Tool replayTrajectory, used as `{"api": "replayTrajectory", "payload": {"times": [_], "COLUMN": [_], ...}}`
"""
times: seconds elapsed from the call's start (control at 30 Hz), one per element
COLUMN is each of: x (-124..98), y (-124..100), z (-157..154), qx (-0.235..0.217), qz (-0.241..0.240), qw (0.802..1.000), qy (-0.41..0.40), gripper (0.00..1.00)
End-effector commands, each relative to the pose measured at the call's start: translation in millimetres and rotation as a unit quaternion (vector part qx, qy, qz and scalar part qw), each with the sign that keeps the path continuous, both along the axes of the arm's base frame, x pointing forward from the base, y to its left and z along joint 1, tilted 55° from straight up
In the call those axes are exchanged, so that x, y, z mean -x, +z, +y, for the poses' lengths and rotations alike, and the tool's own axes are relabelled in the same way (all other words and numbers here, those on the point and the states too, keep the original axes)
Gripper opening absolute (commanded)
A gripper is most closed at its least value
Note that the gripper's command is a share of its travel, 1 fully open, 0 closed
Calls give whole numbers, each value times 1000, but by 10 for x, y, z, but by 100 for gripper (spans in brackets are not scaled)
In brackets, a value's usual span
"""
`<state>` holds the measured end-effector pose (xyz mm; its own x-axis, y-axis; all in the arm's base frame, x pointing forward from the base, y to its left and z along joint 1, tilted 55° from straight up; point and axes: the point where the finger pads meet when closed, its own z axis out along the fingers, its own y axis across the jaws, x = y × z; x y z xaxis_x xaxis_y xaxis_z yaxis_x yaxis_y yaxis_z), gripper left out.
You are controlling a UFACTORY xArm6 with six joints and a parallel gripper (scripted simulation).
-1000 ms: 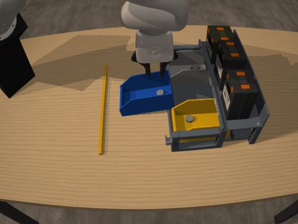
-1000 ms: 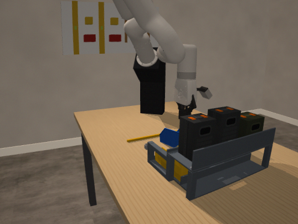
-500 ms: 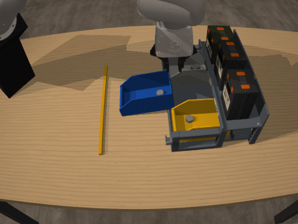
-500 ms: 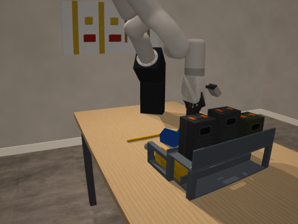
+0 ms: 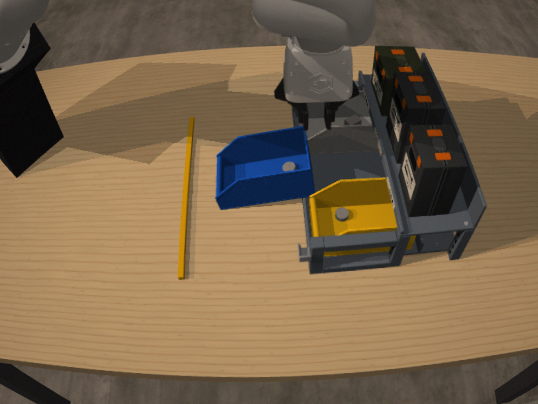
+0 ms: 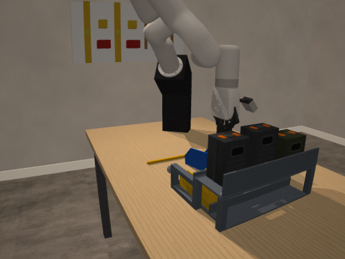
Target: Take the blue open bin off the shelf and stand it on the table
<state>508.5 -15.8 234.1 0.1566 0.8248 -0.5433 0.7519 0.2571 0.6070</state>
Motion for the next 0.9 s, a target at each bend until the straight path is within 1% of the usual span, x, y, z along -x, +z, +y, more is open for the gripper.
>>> {"api": "replayTrajectory", "payload": {"times": [0.0,0.27,0.43,0.87], "x": [-4,-4,36,39], "y": [10,10,-51,-56], "z": [8,8,-24,-27], "qx": [0,0,0,0], "qz": [0,0,-1,-1], "qw": [1000,1000,1000,1000], "qy": [1,1,1,1], "gripper": [33,33,33,33]}}
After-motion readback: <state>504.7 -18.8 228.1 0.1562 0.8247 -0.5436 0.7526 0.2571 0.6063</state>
